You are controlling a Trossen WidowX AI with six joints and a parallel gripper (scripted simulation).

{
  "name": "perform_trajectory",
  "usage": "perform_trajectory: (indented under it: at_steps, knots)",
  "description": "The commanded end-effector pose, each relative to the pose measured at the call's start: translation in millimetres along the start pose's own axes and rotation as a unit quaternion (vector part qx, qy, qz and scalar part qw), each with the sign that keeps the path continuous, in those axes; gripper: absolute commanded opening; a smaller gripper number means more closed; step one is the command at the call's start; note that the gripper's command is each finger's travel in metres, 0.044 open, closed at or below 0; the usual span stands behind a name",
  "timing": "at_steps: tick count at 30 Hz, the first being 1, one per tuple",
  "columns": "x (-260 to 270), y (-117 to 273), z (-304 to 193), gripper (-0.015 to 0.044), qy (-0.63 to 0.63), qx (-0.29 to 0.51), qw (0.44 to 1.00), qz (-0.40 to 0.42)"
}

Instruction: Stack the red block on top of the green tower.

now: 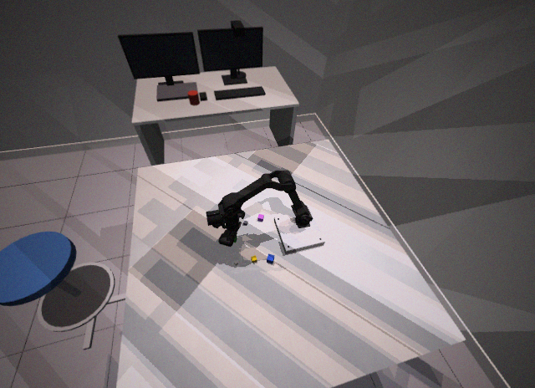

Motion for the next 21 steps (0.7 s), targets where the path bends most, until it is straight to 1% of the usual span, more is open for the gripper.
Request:
perform_trajectory:
  at_steps: [1, 21]
  knots:
    - [0.1, -1.9, -0.3, 0.0, -0.001, 0.002, 1.0, 0.0]
    - [0.1, -3.9, -0.4, 0.0, -0.001, 0.002, 1.0, 0.0]
Point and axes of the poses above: the point midway between the two fingers, 35 mm back from their tips, its own y axis back along the fingers, its own x axis across the jaws, z = x × y, the point moved 2 cm from there along y, back along the fingers, and after that the axes turned 8 degrees about -y, right-handed, at the moved point
